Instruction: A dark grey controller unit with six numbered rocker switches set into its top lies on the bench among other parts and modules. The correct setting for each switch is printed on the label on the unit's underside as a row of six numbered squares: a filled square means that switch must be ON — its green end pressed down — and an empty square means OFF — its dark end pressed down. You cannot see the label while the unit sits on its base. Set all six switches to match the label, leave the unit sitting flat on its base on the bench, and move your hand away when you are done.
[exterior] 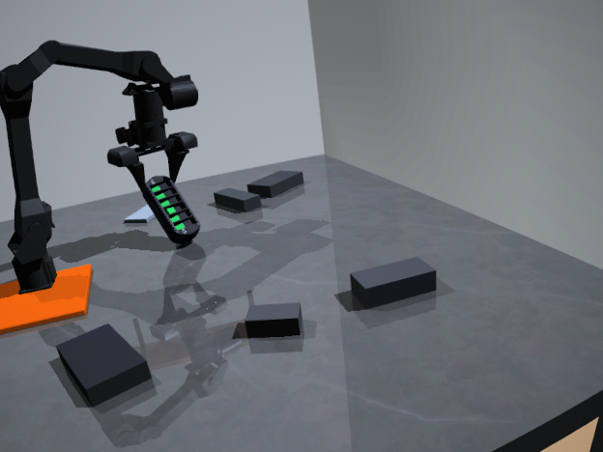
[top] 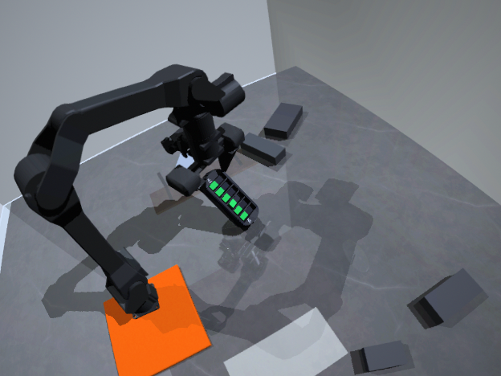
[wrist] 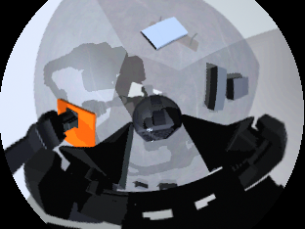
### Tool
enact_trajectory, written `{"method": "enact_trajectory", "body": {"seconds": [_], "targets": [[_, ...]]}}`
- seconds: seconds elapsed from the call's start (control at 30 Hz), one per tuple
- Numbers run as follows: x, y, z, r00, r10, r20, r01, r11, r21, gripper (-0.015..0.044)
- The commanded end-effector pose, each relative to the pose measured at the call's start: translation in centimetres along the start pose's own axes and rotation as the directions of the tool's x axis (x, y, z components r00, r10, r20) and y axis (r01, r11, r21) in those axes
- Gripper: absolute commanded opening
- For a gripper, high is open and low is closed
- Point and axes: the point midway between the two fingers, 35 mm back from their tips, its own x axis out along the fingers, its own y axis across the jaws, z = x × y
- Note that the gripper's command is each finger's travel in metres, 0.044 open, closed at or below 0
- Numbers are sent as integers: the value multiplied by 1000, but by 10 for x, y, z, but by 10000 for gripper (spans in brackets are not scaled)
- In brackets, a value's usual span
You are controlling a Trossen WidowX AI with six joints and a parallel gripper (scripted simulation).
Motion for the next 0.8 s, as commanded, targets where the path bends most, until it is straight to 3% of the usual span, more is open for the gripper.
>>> {"method": "enact_trajectory", "body": {"seconds": [0.0,0.77], "targets": [[-5,-2,-7,1000,-11,-2,11,1000,2,336],[-13,-2,-25,999,-11,43,11,1000,2,336]]}}
